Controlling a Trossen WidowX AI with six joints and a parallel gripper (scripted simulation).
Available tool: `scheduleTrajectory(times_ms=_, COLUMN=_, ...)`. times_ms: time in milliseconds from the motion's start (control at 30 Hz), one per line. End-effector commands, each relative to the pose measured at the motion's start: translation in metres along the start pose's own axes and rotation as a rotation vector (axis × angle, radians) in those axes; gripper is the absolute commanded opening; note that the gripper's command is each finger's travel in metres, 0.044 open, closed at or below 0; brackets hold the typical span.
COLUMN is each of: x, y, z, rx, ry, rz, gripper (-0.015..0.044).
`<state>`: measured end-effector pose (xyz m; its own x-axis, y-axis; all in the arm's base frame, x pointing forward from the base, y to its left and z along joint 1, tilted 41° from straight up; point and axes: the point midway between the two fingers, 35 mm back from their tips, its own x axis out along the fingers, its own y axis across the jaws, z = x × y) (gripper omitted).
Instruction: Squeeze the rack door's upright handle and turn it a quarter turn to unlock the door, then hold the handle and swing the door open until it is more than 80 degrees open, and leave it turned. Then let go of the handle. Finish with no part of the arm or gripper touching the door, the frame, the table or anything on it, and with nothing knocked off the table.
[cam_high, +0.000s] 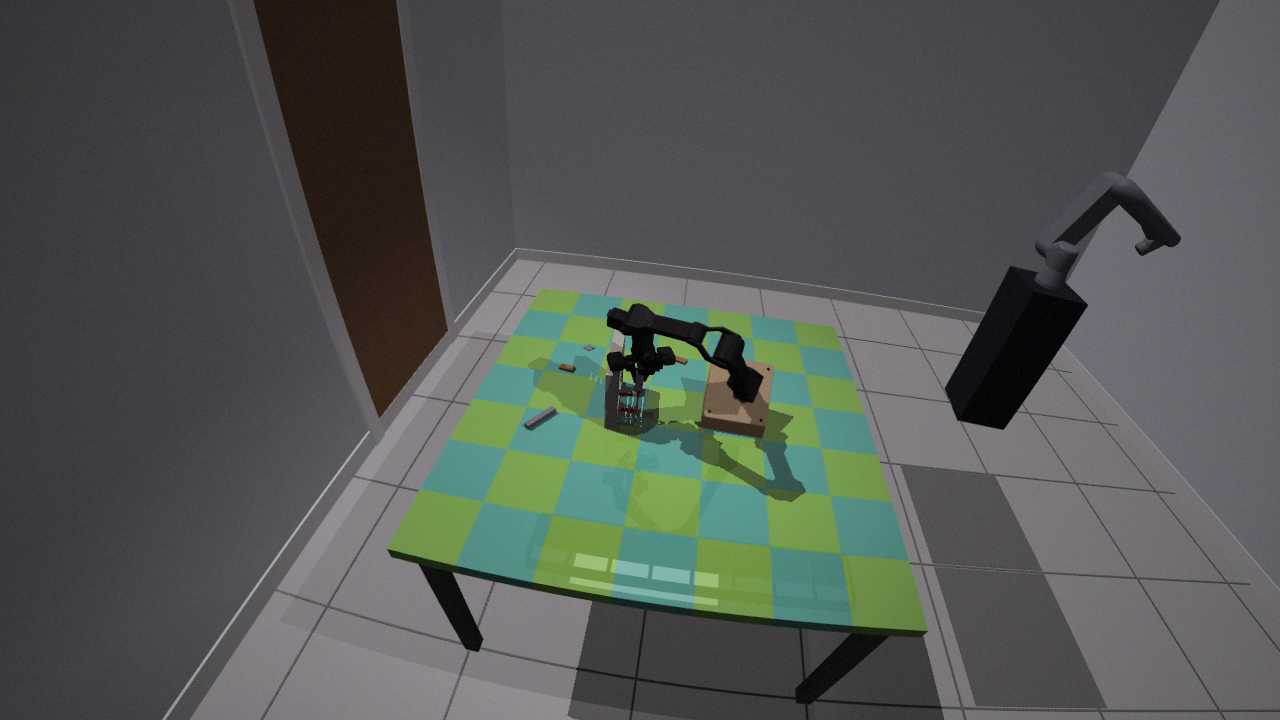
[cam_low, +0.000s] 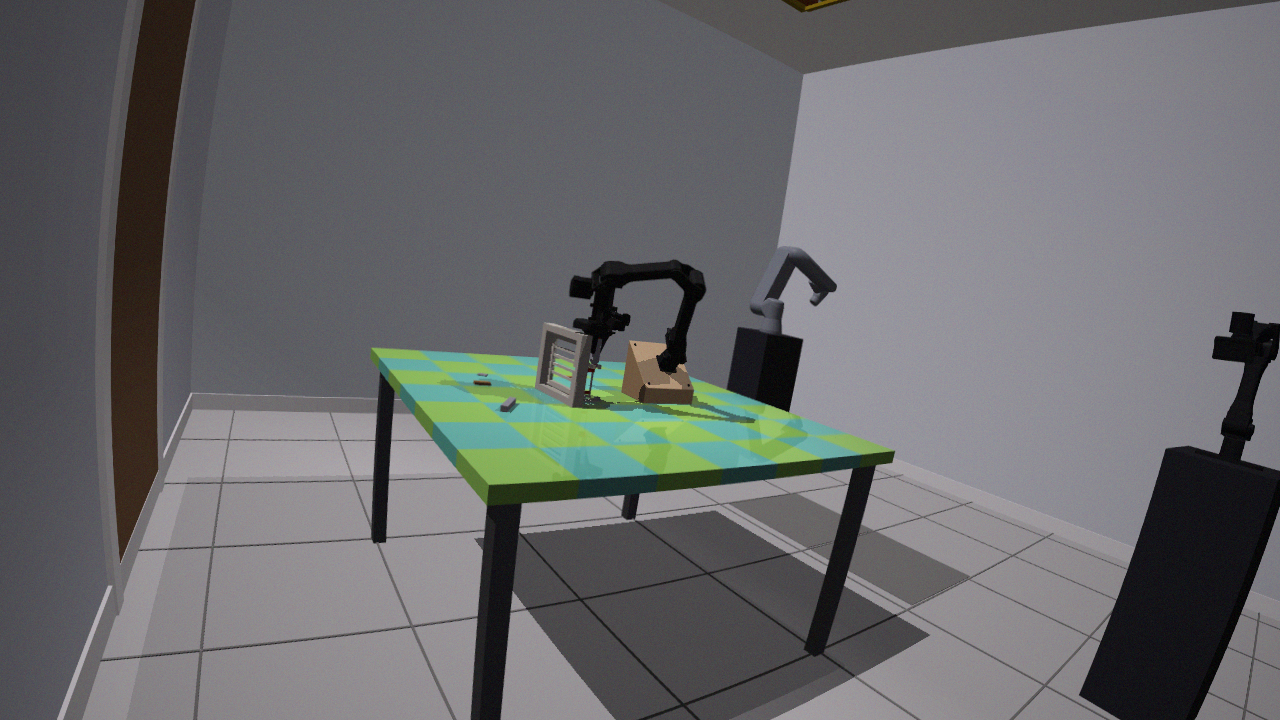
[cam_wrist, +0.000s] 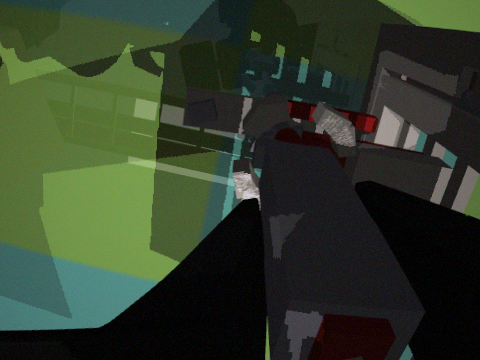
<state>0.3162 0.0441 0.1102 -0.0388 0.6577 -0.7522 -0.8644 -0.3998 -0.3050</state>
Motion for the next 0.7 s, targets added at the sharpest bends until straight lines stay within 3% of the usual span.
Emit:
scheduleTrajectory(times_ms=0, x=0.0001, y=-0.0001, z=-0.0003, rx=-0.019, ry=0.003, rz=0.0, gripper=0.0115)
scheduleTrajectory(times_ms=233, x=0.0001, y=-0.0001, z=-0.0003, rx=-0.019, ry=0.003, rz=0.0, gripper=0.0282)
scheduleTrajectory(times_ms=667, x=0.0001, y=-0.0001, z=-0.0002, rx=0.55, ry=0.003, rz=-0.001, gripper=0.0282)
